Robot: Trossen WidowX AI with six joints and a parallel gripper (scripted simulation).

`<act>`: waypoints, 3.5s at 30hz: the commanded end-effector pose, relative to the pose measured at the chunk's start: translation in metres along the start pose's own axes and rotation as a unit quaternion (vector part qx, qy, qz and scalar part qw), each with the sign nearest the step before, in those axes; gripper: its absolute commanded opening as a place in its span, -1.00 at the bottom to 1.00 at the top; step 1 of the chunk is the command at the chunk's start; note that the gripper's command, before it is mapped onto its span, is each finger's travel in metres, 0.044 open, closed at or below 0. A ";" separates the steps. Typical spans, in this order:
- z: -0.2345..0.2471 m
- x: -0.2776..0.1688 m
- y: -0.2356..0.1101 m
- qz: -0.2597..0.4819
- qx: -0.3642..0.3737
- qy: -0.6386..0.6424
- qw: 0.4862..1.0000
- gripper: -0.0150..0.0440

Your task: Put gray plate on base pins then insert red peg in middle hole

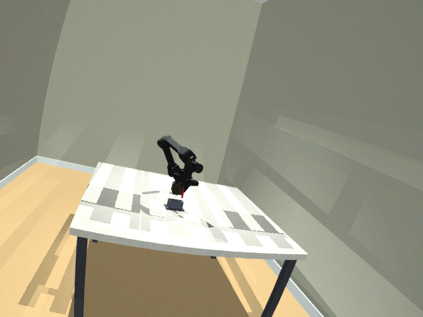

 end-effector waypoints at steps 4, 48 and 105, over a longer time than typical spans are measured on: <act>-0.004 0.020 0.000 -0.006 -0.002 0.001 1.000 -0.49; -0.007 0.033 0.001 -0.006 -0.003 0.003 1.000 -0.49; -0.006 0.036 0.017 -0.006 -0.002 0.004 1.000 -0.49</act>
Point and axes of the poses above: the point midway between the two fingers, 35 mm back from their tips, its own y axis out along the fingers, its own z axis across the jaws, x = y × z, the point moved 8 cm from there along -y, back along the fingers, and after that the axes turned 1 degree about y, right-handed, at the moved point
